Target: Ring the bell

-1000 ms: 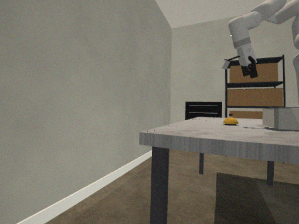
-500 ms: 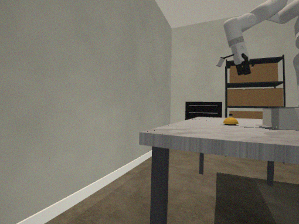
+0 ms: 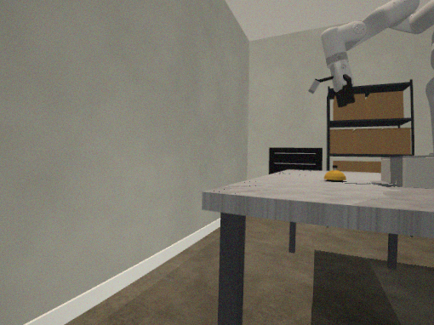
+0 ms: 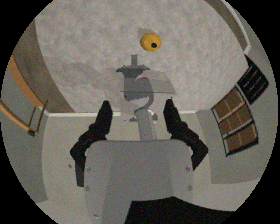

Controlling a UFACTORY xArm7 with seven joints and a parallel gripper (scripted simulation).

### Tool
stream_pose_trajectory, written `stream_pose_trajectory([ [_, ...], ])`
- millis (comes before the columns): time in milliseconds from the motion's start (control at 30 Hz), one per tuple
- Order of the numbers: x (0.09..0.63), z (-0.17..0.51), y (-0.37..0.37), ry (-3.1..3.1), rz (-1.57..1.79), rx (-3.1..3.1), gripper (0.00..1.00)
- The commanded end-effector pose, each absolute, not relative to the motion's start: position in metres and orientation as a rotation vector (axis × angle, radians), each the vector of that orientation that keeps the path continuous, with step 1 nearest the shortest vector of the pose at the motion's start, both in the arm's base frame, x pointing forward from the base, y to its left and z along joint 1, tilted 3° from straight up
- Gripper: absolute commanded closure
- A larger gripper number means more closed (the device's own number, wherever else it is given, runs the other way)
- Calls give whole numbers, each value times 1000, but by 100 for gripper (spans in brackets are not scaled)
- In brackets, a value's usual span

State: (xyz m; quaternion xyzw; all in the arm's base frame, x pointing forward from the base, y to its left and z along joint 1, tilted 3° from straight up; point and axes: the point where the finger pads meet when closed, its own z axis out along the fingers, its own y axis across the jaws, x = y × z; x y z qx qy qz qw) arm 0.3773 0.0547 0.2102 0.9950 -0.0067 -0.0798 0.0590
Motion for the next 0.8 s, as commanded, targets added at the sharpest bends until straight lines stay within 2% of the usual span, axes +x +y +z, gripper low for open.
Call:
stream_pose_trajectory([
  [0,379,212,54,-22,-234,3016,0],
  [67,392,233,24,-10,-110,3098,0],
  [567,393,234,23,-9,-105,3100,0],
  [633,403,239,-2,-24,4,3141,0],
  [767,403,239,-2,-24,4,3141,0],
])
